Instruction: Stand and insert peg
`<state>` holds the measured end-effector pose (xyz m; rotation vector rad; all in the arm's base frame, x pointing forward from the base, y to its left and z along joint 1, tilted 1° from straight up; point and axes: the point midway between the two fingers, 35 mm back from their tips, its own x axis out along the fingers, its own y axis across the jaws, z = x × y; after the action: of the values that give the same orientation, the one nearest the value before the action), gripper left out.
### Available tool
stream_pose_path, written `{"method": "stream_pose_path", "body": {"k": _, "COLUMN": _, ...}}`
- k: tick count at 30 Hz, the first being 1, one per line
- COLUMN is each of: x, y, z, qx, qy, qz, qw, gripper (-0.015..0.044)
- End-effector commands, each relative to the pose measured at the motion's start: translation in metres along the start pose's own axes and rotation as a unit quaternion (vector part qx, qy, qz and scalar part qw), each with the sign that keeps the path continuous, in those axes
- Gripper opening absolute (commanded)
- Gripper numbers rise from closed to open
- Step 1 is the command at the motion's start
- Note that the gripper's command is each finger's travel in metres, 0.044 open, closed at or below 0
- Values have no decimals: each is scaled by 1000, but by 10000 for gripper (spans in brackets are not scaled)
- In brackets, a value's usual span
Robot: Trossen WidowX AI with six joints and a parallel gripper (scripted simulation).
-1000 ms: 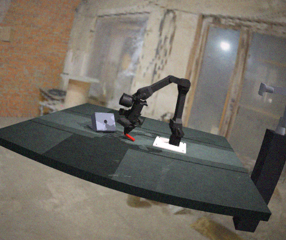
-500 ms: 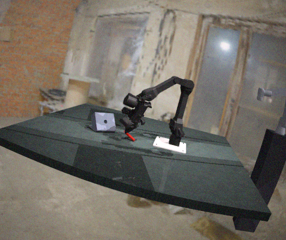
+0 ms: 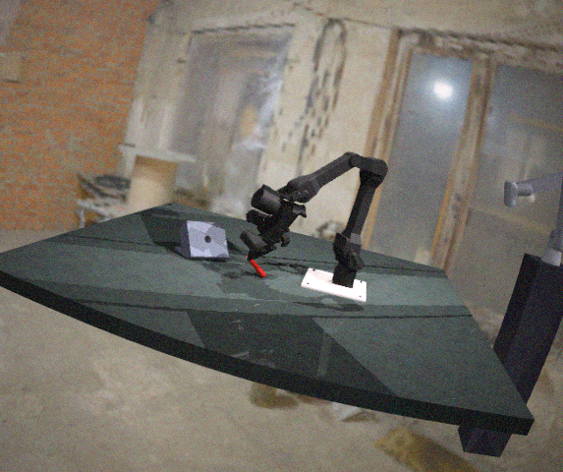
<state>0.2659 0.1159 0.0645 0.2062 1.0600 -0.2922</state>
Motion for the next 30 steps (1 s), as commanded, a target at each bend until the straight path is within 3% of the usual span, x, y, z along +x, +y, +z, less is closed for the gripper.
{"method": "stream_pose_path", "body": {"k": 1, "x": -3, "y": -1, "z": -1, "qx": 3, "qy": -17, "qz": 0, "qw": 1000, "gripper": 51}}
{"method": "stream_pose_path", "body": {"k": 30, "x": -18, "y": -1, "z": -13, "qx": 3, "qy": -141, "qz": 0, "qw": 990, "gripper": 51}}
